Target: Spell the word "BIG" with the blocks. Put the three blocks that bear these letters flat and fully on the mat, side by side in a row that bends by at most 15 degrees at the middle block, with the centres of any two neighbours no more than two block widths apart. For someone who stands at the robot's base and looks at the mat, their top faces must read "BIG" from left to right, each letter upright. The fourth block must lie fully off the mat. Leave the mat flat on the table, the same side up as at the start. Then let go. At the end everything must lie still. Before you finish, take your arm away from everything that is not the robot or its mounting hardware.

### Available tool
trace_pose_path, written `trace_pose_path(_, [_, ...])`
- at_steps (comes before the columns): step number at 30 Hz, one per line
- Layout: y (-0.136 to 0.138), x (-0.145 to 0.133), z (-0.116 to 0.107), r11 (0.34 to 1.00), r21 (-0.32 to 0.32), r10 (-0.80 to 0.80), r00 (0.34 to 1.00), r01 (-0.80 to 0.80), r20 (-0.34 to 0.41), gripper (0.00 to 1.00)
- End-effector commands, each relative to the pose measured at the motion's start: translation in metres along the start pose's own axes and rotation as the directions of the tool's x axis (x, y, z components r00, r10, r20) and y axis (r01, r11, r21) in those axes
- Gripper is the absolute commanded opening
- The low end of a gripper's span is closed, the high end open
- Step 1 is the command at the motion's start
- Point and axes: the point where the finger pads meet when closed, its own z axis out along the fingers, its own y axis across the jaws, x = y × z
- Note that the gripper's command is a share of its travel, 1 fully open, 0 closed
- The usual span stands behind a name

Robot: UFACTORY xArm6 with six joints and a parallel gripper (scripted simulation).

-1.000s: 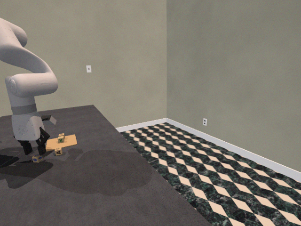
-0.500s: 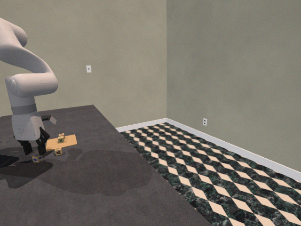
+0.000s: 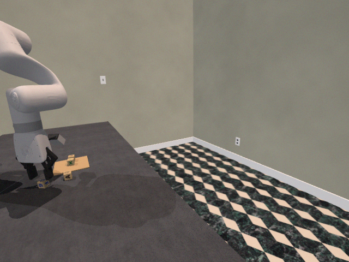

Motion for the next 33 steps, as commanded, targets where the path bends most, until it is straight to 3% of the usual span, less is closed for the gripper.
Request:
trace_pose_path(1, [0.001, 0.000, -0.001, 1.000, -0.003, 0.000, 1.000, 0.000, 0.000, 0.63])
trace_pose_path(33, [0.001, 0.000, 0.028, 1.000, -0.003, 0.000, 1.000, 0.000, 0.000, 0.63])
